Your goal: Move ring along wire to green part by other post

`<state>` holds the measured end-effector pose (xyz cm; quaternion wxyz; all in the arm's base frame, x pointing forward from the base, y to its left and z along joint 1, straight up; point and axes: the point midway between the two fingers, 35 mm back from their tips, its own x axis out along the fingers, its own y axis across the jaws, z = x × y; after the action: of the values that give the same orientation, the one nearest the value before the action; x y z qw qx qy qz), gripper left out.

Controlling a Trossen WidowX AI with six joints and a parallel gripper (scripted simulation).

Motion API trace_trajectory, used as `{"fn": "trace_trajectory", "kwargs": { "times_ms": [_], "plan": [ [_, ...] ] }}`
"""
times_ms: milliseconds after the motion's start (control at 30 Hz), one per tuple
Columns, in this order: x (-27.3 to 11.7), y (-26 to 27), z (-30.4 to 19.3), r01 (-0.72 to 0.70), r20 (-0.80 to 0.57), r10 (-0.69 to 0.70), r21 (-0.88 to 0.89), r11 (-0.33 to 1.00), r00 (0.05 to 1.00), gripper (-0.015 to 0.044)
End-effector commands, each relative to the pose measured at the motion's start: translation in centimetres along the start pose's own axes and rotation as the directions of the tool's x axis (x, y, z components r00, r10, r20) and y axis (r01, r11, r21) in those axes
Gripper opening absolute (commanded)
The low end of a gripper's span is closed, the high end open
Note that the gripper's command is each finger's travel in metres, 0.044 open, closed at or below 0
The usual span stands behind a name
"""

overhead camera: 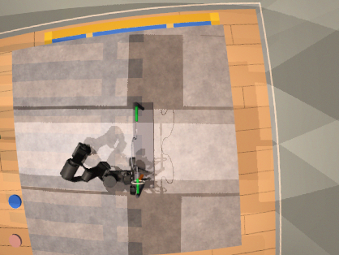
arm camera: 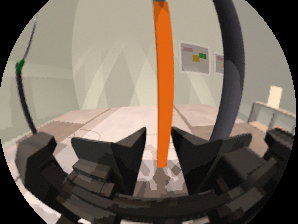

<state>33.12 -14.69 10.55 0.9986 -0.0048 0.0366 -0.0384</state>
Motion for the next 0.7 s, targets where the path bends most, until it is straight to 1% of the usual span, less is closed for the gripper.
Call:
{"fn": "trace_trajectory", "kwargs": {
  "times_ms": [0, 133, 533, 667],
  "plan": [
    [0.03, -0.06, 0.06, 0.004, 0.002, -0.004, 0.002, 1.0, 1.0, 0.016],
    [0.03, -0.06, 0.06, 0.004, 0.002, -0.004, 0.002, 1.0, 1.0, 0.016],
    [0.0, 0.0, 0.0, 0.0, 0.0, 0.0, 0.0, 1.0, 1.0, -0.015],
    [0.0, 0.0, 0.0, 0.0, 0.0, 0.0, 0.0, 1.0, 1.0, -0.015]
  ]
}}
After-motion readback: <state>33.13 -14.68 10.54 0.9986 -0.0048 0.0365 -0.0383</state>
